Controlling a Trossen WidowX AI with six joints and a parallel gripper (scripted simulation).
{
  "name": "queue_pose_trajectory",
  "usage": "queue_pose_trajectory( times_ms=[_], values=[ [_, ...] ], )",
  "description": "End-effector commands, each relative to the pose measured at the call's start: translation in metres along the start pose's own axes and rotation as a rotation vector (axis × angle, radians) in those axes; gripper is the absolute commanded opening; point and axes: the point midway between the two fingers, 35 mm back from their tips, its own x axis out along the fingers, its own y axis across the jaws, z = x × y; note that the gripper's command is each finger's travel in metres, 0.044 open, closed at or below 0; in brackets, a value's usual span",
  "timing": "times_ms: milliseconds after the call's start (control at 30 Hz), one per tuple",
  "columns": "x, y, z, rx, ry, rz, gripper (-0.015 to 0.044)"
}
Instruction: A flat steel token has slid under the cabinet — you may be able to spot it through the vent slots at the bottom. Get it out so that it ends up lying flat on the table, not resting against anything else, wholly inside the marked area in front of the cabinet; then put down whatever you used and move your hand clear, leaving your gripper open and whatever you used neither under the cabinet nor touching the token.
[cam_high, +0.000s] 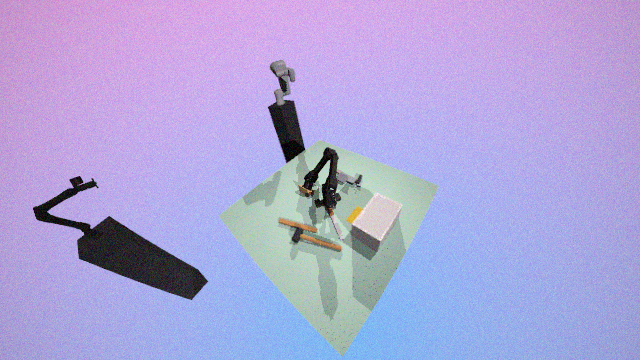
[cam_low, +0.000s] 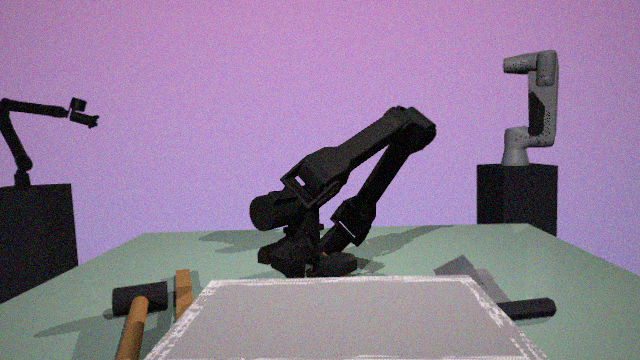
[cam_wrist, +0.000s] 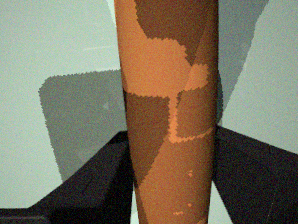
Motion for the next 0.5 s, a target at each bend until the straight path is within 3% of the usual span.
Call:
queue_pose_trajectory(
  times_ms=[0, 467],
  values=[
    [-0.001, -0.006, 0.003, 0.003, -0.002, -0.001, 0.0],
    [-0.001, -0.022, 0.011, 0.003, -0.003, -0.002, 0.0]
  ],
)
